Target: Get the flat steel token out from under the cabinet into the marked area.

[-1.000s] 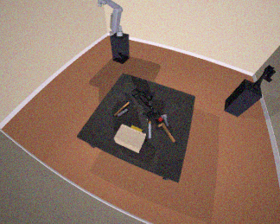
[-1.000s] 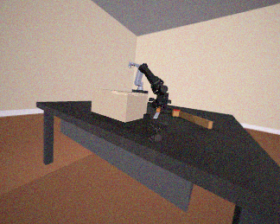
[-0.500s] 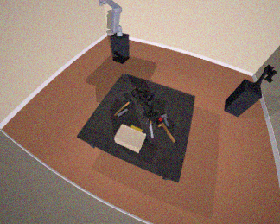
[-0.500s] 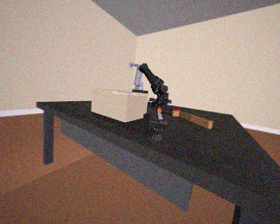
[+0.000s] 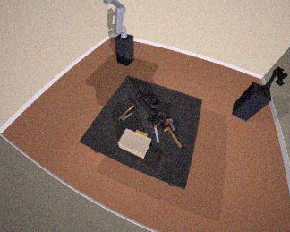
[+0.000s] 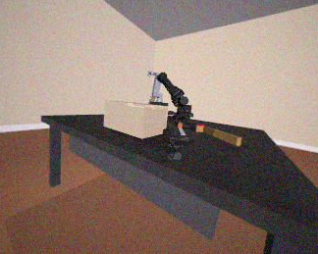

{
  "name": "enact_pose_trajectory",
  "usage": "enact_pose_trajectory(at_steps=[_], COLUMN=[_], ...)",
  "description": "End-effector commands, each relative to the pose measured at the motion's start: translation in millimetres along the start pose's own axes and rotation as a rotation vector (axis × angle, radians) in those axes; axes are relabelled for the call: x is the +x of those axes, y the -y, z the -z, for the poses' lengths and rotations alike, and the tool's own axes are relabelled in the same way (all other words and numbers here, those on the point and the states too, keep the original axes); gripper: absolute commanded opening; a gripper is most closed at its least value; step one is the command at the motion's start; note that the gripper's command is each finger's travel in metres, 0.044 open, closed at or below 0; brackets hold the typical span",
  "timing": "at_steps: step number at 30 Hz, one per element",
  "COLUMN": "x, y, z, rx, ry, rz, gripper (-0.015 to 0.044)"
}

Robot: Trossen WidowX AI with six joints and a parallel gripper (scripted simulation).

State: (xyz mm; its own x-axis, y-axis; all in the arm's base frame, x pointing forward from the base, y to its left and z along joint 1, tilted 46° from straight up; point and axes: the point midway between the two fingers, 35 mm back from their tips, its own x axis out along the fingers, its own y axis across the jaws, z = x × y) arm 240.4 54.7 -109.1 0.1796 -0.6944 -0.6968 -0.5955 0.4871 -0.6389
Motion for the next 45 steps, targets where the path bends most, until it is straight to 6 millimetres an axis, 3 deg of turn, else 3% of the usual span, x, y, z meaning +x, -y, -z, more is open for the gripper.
enact_pose_trajectory(at_steps=[1, 45], x=[-1, -1], y=[8, 44], z=[1, 10], rx=[0.001, -0.01], ry=[0.004, 0.003], rz=[0.005, 0.008], gripper=[0.0, 0.0])
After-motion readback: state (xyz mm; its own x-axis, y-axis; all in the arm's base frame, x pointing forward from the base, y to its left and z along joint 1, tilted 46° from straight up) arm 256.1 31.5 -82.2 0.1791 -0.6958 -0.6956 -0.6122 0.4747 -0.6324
